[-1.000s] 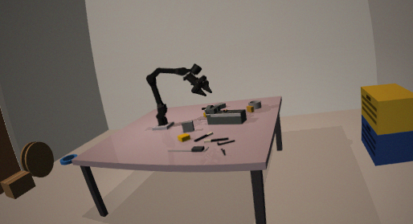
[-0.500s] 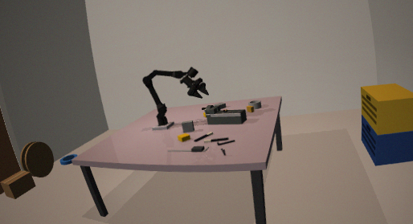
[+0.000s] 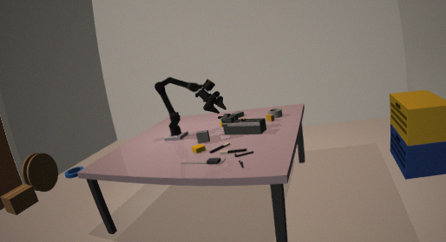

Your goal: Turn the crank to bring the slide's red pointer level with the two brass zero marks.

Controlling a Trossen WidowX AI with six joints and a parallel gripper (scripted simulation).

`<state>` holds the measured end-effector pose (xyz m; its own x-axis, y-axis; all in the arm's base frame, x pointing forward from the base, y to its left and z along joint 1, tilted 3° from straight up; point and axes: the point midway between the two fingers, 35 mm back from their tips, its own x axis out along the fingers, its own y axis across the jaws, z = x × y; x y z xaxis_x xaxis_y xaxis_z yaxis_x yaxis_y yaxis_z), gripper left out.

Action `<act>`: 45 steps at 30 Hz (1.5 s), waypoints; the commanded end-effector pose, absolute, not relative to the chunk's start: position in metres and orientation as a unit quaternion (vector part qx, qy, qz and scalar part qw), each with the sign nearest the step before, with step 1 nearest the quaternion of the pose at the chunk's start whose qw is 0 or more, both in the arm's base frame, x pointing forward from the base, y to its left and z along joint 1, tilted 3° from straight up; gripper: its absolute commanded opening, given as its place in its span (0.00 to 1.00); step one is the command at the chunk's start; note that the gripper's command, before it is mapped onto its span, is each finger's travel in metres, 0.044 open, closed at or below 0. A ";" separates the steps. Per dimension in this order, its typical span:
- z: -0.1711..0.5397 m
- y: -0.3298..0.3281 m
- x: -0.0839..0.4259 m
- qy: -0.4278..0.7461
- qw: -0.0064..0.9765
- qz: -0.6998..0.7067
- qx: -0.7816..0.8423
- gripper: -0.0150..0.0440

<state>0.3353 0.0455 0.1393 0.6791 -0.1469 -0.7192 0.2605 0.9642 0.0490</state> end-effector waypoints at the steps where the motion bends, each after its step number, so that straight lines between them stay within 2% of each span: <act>1: 0.132 0.045 0.335 0.387 0.912 -0.114 0.073 1.00; 41: 0.073 0.048 0.334 0.387 0.912 -0.114 0.073 1.00; 45: 0.073 0.048 0.334 0.387 0.912 -0.114 0.073 0.82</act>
<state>0.3354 0.0488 0.0776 0.6814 -0.1464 -0.7171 0.2607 0.9641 0.0509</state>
